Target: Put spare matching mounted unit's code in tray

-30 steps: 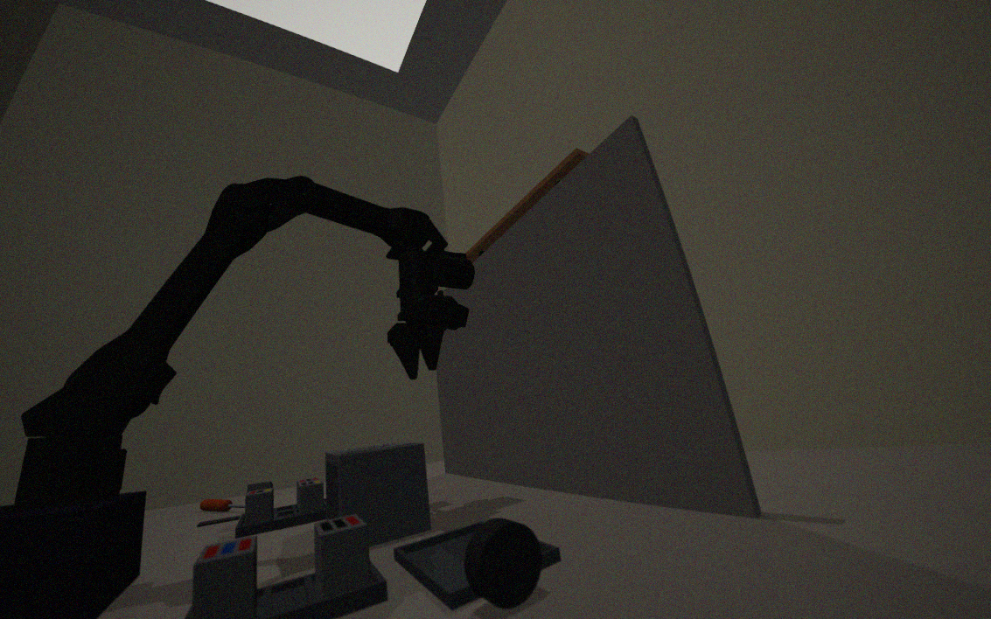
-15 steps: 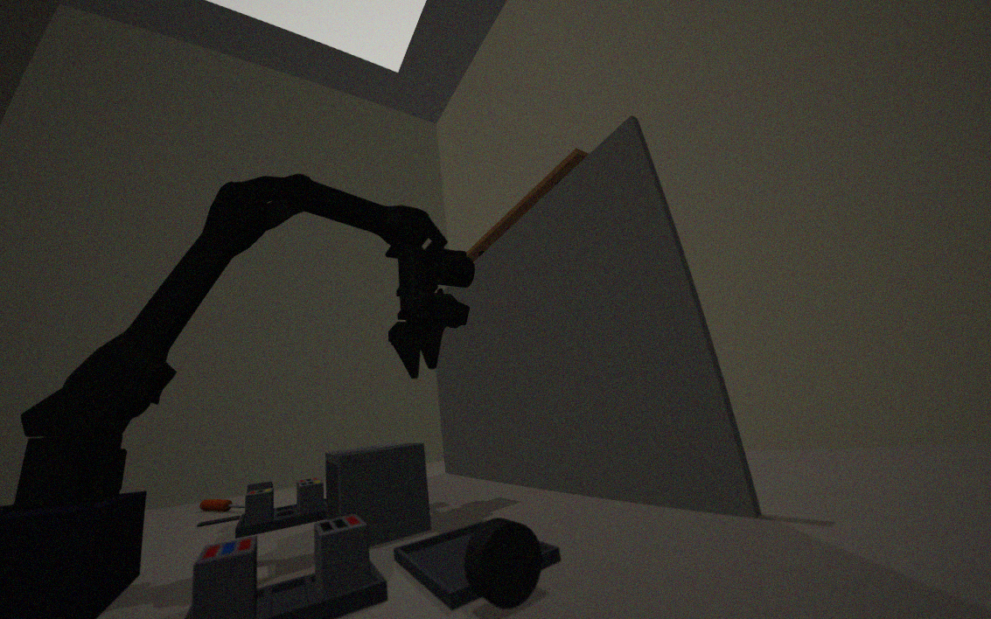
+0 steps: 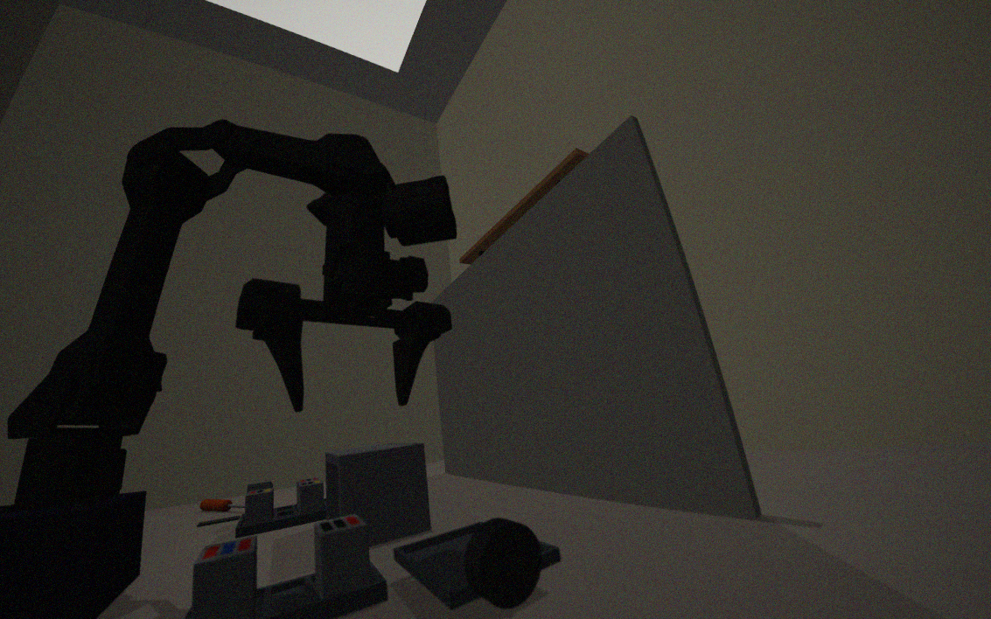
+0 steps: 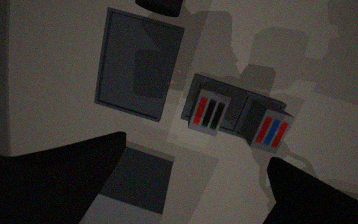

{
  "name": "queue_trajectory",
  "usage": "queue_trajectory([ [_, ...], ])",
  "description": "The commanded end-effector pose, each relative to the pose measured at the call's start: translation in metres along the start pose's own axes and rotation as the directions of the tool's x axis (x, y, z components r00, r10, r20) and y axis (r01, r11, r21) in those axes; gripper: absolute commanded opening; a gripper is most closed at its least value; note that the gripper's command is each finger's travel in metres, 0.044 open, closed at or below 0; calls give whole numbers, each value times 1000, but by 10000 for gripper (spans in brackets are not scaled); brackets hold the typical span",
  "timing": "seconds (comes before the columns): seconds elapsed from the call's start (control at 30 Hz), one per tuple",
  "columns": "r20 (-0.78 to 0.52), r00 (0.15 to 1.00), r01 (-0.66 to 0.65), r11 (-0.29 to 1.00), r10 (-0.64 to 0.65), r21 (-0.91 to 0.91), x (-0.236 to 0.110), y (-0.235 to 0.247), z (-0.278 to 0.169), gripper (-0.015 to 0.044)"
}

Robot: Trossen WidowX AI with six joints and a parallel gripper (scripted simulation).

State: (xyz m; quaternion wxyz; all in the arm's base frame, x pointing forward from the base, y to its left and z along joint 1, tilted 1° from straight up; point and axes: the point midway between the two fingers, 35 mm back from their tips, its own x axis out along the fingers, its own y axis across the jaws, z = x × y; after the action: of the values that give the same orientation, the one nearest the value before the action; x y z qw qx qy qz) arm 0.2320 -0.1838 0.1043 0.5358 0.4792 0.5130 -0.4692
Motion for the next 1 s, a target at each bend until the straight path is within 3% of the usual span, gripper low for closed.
queue_trajectory([
  [0.0,4,1000,-13,988,12,153,6,-19,5,440],
  [0.17,4,1000,-13,988,12,153,6,-19,5,440],
  [0.37,3,1000,-13,988,12,153,44,-17,0,300],
  [0.97,3,1000,-13,988,13,153,61,-13,-1,300],
])
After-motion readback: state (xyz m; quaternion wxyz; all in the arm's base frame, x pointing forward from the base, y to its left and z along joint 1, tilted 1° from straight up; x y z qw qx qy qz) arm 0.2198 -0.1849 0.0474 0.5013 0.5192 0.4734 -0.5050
